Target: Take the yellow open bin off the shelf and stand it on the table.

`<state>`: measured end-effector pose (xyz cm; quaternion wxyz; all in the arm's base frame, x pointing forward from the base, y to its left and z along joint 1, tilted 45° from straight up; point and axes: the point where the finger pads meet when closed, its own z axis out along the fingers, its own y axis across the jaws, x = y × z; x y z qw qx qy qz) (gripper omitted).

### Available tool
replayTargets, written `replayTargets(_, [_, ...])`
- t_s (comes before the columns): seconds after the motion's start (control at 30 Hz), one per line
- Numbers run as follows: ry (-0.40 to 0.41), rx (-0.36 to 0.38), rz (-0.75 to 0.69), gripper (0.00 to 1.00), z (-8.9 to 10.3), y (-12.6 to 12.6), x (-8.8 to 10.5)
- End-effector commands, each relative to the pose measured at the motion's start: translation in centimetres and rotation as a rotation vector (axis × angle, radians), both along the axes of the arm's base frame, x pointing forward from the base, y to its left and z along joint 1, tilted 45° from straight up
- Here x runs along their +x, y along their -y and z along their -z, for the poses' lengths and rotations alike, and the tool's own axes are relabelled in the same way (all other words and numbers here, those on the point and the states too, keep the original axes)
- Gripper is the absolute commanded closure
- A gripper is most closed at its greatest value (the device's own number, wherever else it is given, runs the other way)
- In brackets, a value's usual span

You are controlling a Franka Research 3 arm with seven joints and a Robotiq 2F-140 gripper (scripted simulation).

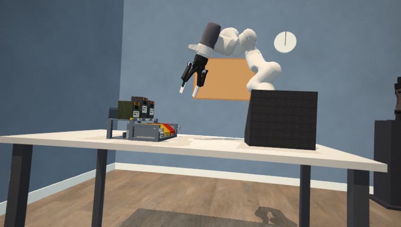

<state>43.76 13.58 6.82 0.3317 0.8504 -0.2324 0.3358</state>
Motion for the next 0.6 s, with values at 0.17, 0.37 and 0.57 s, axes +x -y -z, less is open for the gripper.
replayTargets(0.17, [0.078,0.056,0.14,0.43,-0.1,0.51,-0.16])
replayTargets(0.37, [0.078,0.056,0.14,0.43,-0.1,0.51,-0.16])
replayTargets(0.57, [0.158,0.14,0.333,0.43,-0.08,0.5,-0.18])
